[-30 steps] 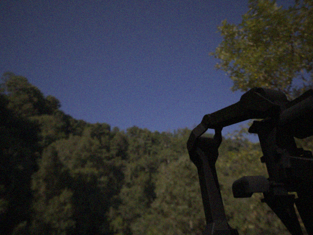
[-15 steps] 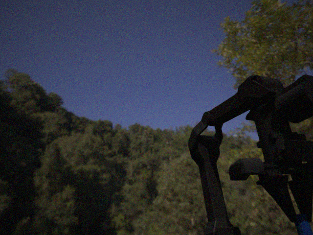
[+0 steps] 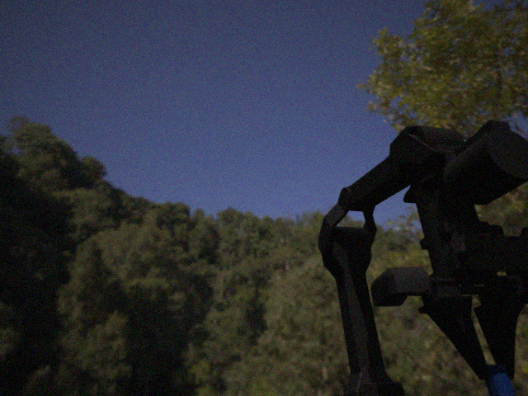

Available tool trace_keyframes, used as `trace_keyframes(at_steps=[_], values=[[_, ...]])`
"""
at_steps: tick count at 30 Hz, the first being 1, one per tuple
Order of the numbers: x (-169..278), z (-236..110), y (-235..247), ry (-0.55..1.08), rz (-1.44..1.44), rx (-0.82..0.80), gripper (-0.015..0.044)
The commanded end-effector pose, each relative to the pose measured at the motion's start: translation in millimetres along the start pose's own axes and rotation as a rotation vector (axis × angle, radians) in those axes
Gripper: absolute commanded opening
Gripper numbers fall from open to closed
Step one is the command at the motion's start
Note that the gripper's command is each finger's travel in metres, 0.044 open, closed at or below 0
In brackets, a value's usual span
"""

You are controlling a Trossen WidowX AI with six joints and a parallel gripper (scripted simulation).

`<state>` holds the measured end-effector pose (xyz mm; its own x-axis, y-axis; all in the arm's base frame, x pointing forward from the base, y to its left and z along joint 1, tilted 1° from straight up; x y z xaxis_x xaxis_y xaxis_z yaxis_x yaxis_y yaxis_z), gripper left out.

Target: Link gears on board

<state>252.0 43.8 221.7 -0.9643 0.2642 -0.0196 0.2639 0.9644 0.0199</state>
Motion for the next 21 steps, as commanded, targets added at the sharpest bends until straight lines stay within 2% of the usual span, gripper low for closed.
trace_keyframes(at_steps=[1,21], values=[[-5.0,4.9,-4.6,0.007,0.000,0.002,0.0000],[-30.5,20.9,-38.2,0.002,0.009,0.007,0.0000]])
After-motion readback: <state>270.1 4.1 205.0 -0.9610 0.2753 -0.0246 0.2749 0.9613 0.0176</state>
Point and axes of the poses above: the point midway between the two fingers, 35 mm back from their tips, its own z axis out along the fingers, its own y axis across the jaws, x = y × z, the point moved 4 cm from there along -z, back along the fingers, and after that the axes turned 15 degrees about z, right-handed, at the moved point
